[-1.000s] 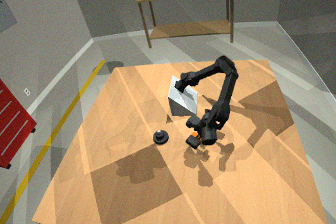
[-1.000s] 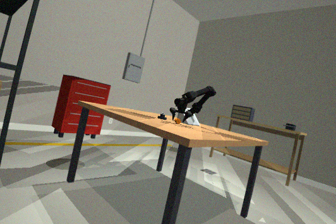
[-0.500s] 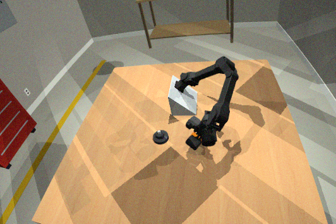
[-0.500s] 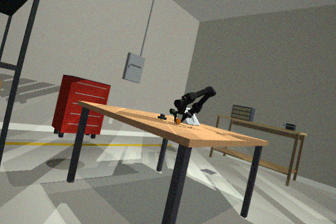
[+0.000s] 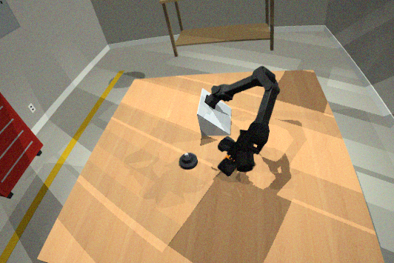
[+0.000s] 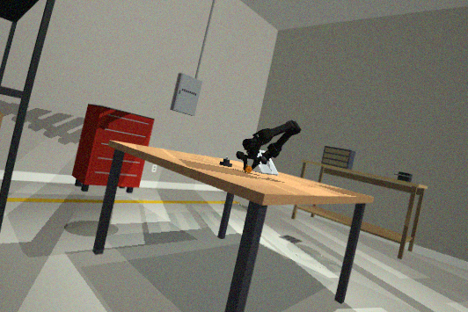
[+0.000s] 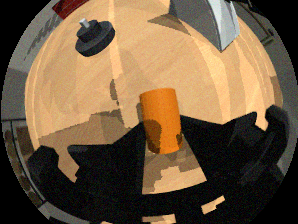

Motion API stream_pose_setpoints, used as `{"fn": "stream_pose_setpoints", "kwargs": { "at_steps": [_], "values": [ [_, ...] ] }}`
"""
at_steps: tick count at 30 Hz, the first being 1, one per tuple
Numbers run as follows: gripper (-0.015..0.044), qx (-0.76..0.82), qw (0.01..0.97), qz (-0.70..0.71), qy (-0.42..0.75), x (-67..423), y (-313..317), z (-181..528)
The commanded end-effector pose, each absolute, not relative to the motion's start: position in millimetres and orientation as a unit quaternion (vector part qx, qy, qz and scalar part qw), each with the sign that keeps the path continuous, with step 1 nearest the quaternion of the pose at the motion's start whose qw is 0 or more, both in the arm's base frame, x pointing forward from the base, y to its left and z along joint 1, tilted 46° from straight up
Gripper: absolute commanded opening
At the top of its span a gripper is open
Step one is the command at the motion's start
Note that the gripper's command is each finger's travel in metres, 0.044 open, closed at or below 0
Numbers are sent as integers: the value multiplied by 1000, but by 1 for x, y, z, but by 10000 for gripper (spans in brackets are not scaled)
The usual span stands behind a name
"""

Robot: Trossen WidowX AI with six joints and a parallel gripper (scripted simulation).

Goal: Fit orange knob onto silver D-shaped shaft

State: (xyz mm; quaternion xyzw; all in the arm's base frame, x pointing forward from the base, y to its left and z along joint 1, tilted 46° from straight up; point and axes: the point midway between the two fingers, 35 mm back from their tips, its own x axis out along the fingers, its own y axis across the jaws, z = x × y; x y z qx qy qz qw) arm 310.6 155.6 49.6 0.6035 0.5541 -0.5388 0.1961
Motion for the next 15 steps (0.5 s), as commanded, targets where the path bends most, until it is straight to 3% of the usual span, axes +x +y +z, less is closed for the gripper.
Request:
{"fn": "stream_pose_setpoints", "kwargs": {
  "at_steps": [1, 15],
  "values": [
    [180, 604, 193, -539, 554, 310, 156, 49],
    [180, 654, 140, -477, 570, 306, 144, 49]
  ]
}}
